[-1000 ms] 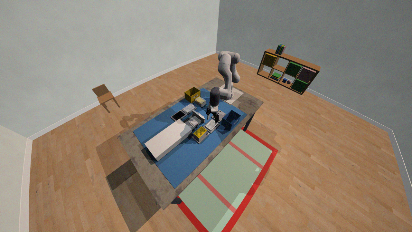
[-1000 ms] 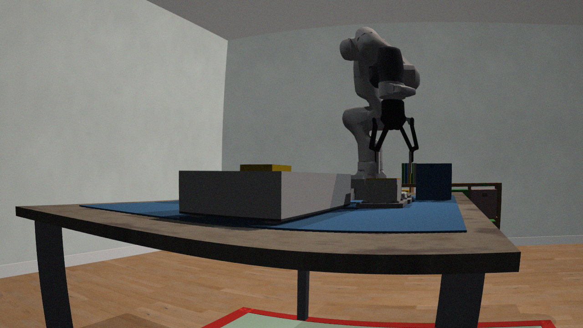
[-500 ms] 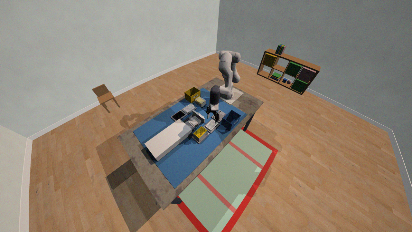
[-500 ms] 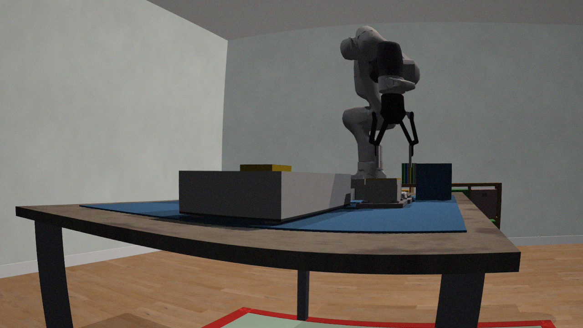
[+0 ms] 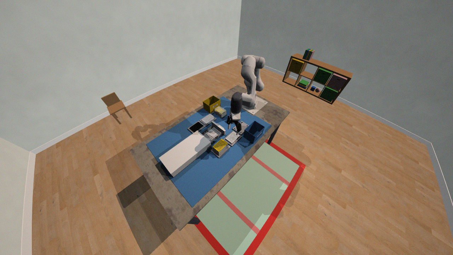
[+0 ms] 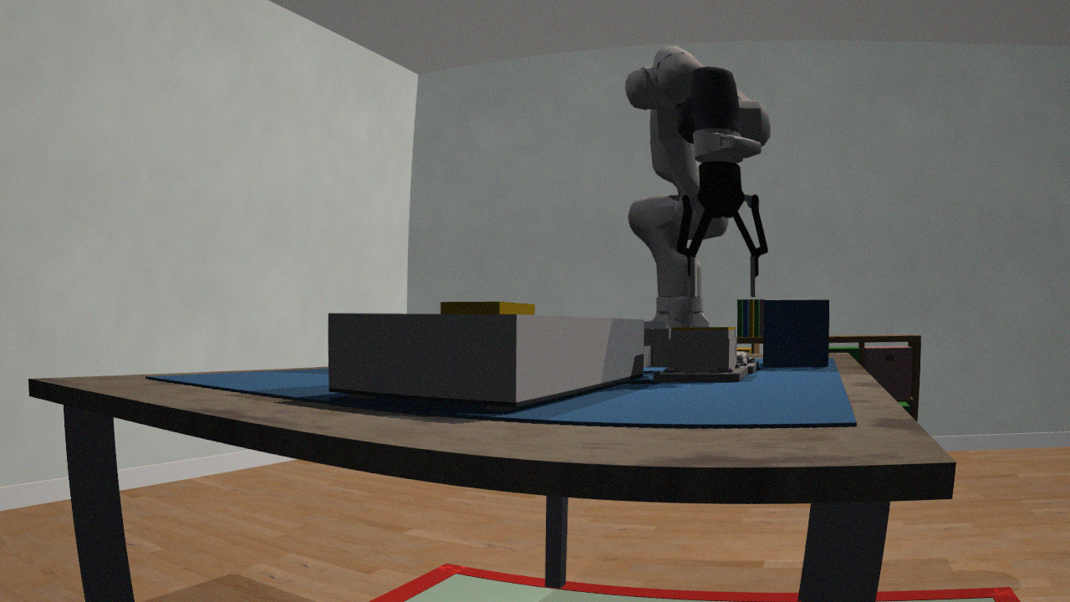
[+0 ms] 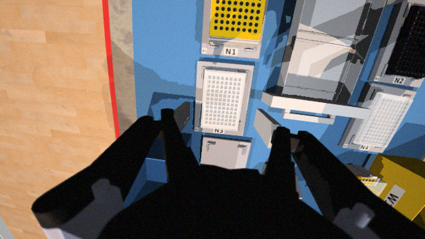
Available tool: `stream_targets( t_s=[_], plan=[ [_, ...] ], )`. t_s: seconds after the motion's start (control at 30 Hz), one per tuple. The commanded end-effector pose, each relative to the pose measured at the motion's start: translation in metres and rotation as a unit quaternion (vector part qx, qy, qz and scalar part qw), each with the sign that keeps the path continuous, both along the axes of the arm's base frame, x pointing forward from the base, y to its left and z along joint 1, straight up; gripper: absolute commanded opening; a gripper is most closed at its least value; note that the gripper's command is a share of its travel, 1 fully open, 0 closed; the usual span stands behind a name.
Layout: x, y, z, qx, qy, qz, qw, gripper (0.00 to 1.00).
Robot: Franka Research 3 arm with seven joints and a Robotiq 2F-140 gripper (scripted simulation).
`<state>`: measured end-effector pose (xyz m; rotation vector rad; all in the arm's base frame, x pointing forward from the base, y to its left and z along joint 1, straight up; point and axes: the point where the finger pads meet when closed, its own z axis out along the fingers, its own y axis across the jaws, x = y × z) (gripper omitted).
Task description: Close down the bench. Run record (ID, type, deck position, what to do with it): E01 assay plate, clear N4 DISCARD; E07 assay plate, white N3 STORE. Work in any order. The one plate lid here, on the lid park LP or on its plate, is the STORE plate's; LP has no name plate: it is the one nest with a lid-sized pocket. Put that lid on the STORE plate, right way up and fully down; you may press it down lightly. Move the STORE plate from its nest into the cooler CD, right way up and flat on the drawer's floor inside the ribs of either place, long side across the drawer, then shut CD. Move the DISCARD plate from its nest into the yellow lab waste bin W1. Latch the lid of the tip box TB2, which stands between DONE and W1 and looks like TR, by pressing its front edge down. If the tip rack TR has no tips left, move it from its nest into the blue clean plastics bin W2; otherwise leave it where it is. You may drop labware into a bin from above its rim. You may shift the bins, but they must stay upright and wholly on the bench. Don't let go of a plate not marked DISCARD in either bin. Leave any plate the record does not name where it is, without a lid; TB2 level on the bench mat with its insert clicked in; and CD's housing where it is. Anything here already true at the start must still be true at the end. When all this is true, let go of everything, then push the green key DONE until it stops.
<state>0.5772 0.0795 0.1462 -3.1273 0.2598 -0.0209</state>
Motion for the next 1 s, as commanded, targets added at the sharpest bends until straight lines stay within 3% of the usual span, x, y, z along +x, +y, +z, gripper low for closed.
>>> stream_targets(
  t_s=[0.0,0.43,0.97],
  plan=[
    [-0.002,0.000,0.006,0.000,0.003,0.003,1.000,0.66],
    [-0.002,-0.001,0.020,0.000,0.003,0.003,1.000,0.66],
    [-0.001,-0.001,0.020,0.000,0.003,0.003,1.000,0.66]
  ],
)
